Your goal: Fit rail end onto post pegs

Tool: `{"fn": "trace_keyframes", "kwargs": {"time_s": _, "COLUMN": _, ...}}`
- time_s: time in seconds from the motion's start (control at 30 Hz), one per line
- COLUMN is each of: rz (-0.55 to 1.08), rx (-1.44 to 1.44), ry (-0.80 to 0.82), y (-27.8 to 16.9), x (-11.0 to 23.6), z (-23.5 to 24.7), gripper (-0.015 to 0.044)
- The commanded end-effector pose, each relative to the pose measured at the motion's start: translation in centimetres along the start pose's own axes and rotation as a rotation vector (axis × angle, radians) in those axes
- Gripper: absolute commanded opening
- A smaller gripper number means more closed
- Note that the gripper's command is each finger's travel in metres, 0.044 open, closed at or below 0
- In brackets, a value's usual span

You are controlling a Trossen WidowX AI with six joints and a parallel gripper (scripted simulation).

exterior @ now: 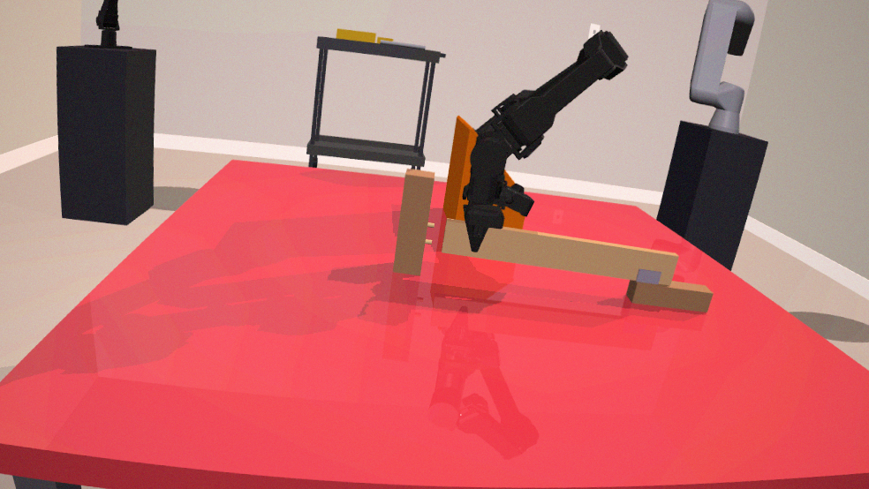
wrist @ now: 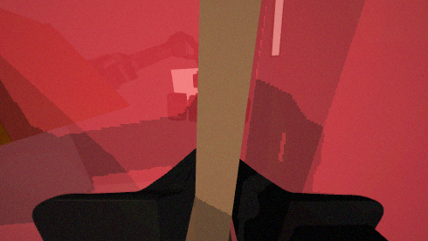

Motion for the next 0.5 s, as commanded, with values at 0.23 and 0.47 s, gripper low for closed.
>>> {"fn": "trace_keyframes", "kwargs": {"time_s": 0.23, "rz": -0.001, "rx": 0.0, "ry": -0.003, "y": -0.44, "x": 0.07, "z": -0.03, "gripper": 0.0}}
{"fn": "trace_keyframes", "kwargs": {"time_s": 0.47, "rz": -0.001, "rx": 0.0, "ry": -0.003, "y": -0.67, "x": 0.06, "z": -0.03, "gripper": 0.0}}
Point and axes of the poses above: the point midway between the two fingers, 35 mm back from their tips, its own x axis back along the fingers, its own z axis across the jaws, y = z × x, the point moved 2 cm from there along x, back along the fingers
